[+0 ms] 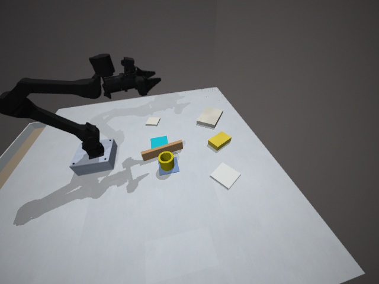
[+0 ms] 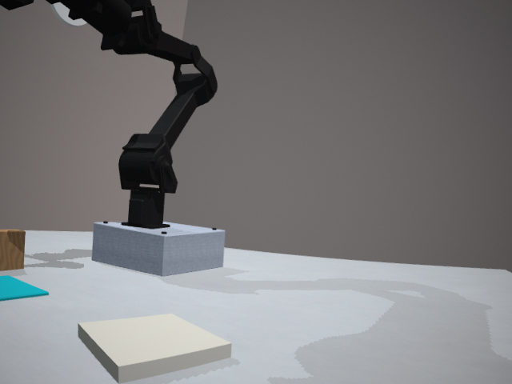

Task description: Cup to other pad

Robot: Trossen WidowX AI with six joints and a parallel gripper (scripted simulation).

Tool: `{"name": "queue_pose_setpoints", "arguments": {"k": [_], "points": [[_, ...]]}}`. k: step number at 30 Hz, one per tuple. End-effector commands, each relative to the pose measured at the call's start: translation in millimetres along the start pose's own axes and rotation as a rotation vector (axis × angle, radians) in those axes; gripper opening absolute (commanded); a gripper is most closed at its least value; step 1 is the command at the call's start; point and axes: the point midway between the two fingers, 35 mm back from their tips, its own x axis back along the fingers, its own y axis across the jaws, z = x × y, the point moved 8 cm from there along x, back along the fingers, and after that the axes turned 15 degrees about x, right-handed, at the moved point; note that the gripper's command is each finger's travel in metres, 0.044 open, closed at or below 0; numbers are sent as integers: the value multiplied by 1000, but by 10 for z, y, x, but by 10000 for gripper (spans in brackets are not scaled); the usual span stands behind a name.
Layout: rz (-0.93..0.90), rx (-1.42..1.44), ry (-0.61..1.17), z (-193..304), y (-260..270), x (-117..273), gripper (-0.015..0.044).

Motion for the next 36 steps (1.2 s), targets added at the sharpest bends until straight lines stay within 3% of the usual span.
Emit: {"name": "queue_pose_setpoints", "arguments": {"k": [1,9,14,18,22,36], "points": [[1,13,14,14,-9,-16,374],[-121,478,646,770,-507,-468,167],[-418,652,1006,1310,-874,-481,167],[-757,685,1192,1695,-1148,-352,167],[-990,655,1242,1878,-1224,-219,167],[-990,655,1242,1980,-1200,-228,167]]}}
